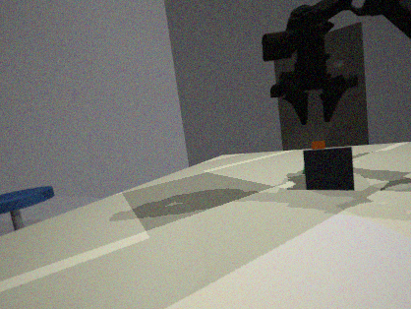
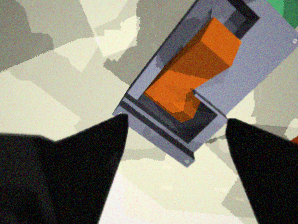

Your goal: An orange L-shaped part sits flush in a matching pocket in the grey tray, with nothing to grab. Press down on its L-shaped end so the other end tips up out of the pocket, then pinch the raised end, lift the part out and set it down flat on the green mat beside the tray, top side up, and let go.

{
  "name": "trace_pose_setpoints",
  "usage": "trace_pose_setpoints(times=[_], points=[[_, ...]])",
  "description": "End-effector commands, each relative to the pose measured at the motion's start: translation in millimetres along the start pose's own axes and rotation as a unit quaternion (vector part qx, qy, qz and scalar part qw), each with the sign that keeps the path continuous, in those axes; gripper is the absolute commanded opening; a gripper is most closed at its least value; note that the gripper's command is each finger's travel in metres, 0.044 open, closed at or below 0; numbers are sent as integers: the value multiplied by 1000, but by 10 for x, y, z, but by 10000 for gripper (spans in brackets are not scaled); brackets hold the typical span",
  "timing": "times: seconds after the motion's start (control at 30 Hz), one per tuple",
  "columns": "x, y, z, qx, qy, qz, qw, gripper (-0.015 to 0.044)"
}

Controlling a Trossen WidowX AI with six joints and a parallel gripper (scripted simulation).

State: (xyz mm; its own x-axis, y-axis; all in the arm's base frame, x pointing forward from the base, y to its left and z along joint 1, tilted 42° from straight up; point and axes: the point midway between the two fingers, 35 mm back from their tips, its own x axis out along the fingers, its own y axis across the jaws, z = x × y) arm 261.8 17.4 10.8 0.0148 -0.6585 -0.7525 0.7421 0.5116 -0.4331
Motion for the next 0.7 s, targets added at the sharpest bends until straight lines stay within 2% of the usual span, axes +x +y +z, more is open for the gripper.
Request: trace_pose_setpoints(times=[0.0, 0.37, 0.67], points=[[-5, -209, 281, 317, -5, -7, 948, 280], [8, -208, 281, 317, -5, -7, 948, 280], [307, -217, 285, 317, -6, -7, 948, 280]])
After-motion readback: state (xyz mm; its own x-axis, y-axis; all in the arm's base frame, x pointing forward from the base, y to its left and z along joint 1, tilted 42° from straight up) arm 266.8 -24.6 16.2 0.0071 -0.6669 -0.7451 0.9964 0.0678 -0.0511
